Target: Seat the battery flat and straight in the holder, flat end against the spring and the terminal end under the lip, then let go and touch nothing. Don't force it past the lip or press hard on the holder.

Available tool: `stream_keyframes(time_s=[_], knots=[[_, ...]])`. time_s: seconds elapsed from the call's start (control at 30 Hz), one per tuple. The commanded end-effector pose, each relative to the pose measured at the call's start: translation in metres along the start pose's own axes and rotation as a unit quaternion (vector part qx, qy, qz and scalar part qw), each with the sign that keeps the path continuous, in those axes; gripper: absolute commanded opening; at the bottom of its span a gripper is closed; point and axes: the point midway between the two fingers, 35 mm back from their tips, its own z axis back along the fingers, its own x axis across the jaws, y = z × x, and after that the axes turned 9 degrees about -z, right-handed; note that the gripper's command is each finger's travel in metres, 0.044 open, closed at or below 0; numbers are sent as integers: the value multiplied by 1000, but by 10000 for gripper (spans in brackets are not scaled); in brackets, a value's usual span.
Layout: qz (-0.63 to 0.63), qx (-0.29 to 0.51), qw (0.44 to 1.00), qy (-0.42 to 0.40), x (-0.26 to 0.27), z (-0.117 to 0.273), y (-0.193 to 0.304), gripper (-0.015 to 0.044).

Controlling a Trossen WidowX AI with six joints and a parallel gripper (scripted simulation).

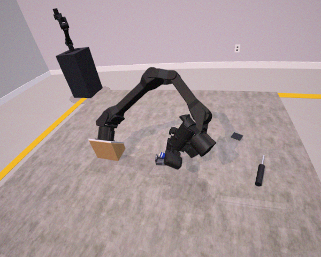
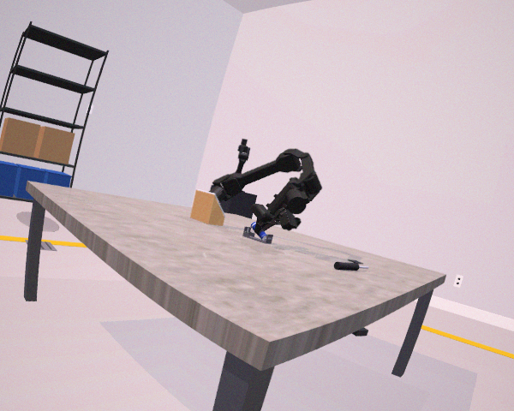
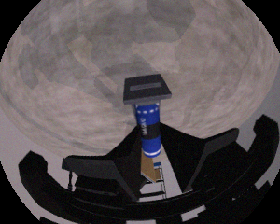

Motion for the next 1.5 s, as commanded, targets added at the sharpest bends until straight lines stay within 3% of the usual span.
stream_keyframes(time_s=[0.0, 1.47], knots=[[0, -2, 1000, 1, 0, 2, -4, 78], [-6, -90, 996, -9, -3, -4, -8, 78]])
